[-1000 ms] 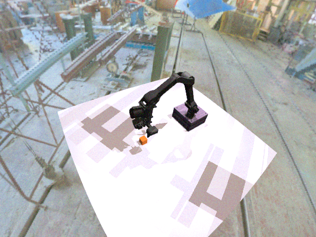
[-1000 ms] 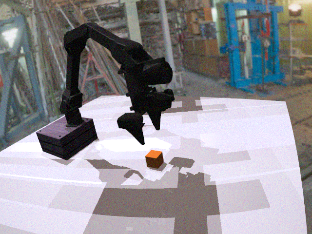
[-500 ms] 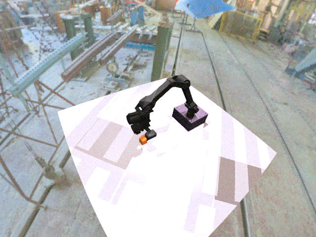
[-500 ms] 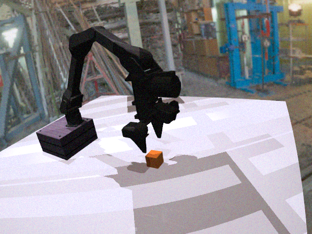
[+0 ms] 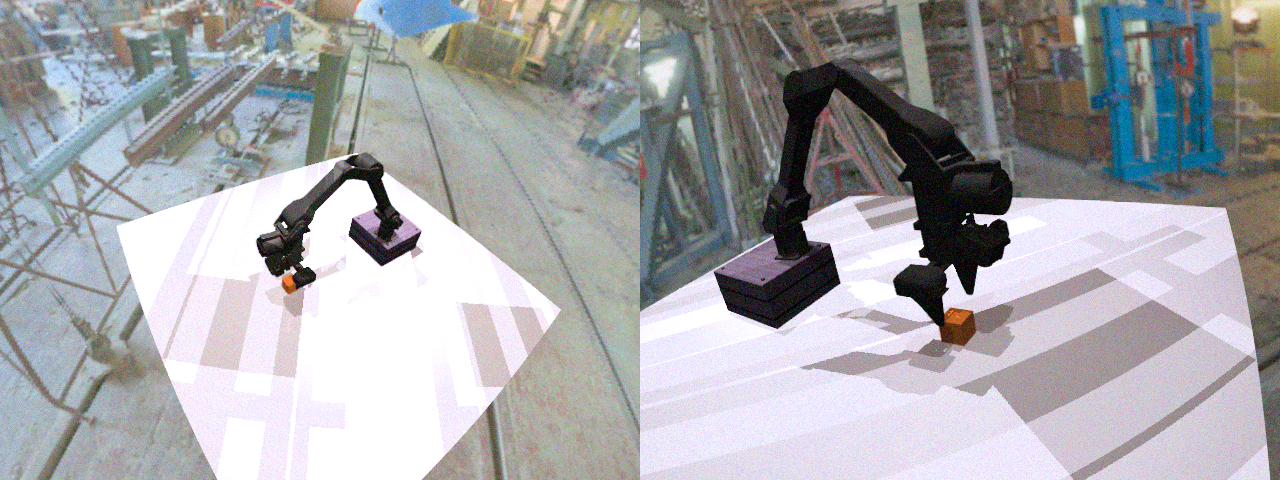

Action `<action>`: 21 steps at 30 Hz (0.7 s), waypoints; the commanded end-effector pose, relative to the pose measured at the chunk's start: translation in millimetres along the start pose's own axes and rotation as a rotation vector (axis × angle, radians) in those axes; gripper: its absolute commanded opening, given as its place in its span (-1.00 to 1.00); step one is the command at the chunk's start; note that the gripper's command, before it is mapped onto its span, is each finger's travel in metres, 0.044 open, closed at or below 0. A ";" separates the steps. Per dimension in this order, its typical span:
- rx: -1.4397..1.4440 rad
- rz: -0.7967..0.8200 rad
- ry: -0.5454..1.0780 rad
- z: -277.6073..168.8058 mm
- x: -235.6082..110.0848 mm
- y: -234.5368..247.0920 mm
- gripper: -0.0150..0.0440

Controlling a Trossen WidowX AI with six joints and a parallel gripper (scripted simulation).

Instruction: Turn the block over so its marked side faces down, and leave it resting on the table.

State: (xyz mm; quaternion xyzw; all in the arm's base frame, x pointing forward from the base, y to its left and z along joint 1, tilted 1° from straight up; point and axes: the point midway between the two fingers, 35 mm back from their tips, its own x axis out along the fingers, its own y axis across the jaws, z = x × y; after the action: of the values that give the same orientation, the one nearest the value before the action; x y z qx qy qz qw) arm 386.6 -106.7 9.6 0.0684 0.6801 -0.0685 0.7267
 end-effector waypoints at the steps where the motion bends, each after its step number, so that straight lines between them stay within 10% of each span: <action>1: 0.003 -0.005 0.011 -3.2 9.4 -0.8 1.00; 14: 0.003 -0.005 0.012 -3.9 28.2 -0.9 1.00; 21: 0.003 -0.005 0.012 -3.9 28.2 -0.9 0.38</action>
State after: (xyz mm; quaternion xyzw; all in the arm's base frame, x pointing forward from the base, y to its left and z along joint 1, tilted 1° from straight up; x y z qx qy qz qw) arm 385.7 -106.5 -17.2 0.0688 0.6832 -0.0681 0.7238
